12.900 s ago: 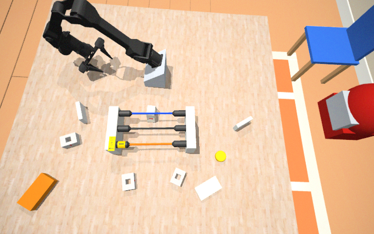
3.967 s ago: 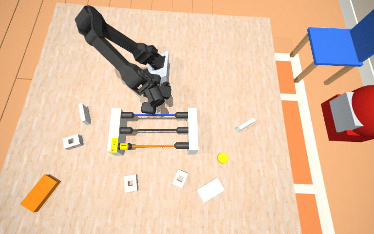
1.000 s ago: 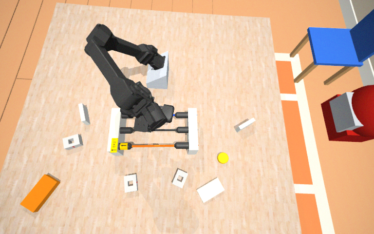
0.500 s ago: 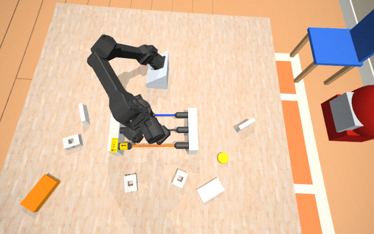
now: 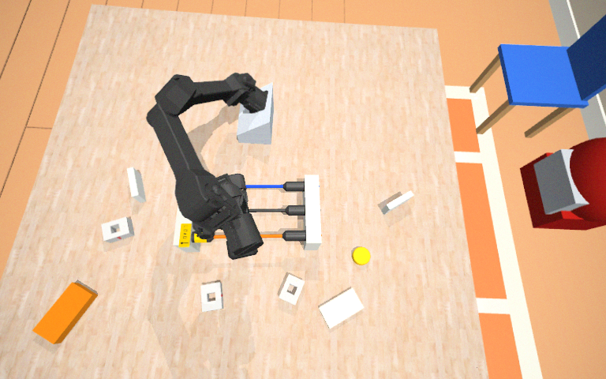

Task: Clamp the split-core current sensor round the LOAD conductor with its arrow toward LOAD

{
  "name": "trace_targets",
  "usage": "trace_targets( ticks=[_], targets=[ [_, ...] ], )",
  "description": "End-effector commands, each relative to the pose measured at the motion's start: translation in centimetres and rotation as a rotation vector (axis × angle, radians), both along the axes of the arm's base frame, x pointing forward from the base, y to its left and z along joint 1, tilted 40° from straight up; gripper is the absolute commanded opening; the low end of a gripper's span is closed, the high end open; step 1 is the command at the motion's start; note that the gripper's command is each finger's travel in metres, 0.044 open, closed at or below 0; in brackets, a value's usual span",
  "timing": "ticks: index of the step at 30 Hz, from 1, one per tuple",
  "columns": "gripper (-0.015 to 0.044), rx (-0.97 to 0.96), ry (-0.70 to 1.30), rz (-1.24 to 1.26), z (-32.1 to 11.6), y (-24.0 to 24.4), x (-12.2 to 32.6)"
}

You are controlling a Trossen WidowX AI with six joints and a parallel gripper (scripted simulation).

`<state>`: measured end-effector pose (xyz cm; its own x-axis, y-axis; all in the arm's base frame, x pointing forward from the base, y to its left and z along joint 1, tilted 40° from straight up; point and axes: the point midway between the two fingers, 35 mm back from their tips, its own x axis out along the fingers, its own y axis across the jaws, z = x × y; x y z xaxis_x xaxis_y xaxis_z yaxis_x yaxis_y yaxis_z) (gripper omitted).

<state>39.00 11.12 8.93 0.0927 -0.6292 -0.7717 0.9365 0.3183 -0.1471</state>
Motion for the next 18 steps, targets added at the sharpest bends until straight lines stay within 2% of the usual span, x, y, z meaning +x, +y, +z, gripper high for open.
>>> trace_targets(
  ticks=[1, 18],
  targets=[
    [0.0000, 0.011, -0.097, -0.108, 0.0, -0.1, 1.0],
    [0.0000, 0.016, -0.134, -0.153, -1.4, -1.2, 1.6]
  ],
)
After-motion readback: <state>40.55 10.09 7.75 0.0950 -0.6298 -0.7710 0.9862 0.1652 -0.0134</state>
